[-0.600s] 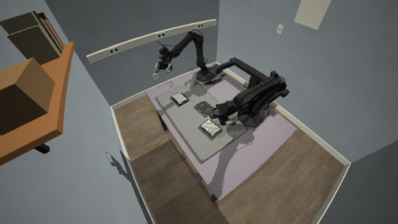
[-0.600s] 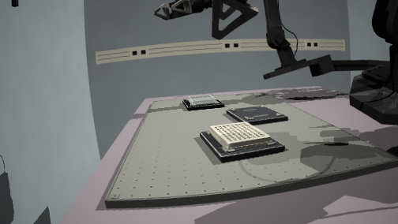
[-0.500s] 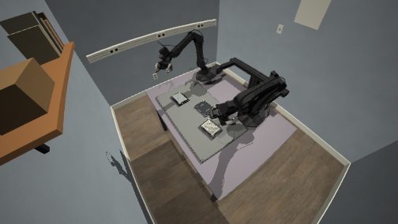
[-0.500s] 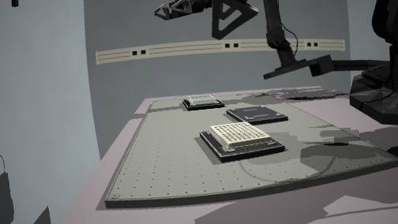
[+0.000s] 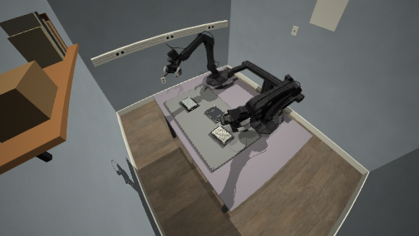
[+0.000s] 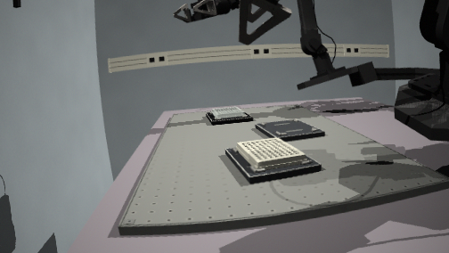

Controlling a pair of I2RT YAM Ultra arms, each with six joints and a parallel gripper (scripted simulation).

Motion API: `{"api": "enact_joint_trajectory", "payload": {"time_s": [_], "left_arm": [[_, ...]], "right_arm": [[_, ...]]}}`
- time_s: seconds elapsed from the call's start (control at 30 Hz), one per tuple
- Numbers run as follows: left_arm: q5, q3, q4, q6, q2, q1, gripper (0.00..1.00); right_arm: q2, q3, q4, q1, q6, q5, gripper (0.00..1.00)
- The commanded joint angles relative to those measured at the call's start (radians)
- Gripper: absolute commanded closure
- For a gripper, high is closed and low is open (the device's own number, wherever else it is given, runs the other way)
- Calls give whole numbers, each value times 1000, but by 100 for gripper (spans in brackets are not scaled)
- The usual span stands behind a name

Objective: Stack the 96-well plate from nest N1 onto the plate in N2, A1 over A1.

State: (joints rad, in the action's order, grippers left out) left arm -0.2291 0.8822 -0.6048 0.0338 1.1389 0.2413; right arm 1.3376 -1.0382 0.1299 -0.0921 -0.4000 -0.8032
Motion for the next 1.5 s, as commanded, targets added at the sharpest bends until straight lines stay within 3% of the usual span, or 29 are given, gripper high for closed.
{"api": "enact_joint_trajectory", "payload": {"time_s": [0.0,0.17,0.43,0.5,0.73,1.0,1.07,1.33,1.47], "left_arm": [[14,4,13,-2,-3,0,0],[174,-63,68,0,-16,62,0],[395,-235,163,47,41,277,0],[395,-235,163,47,41,277,0],[483,-299,212,86,117,392,0],[505,-321,229,97,161,440,0],[505,-321,229,97,161,440,0],[507,-324,231,95,166,446,0],[506,-324,231,94,166,446,0]], "right_arm": [[-7,-7,14,1,5,12,0],[-28,40,57,76,45,134,0],[-90,251,170,416,153,457,0],[-90,251,170,416,153,457,0],[-141,442,265,747,234,709,0],[-198,642,356,1096,314,954,0],[-198,642,356,1096,314,954,0],[-230,793,432,1445,365,1146,0],[-231,815,442,1500,371,1171,0]]}}
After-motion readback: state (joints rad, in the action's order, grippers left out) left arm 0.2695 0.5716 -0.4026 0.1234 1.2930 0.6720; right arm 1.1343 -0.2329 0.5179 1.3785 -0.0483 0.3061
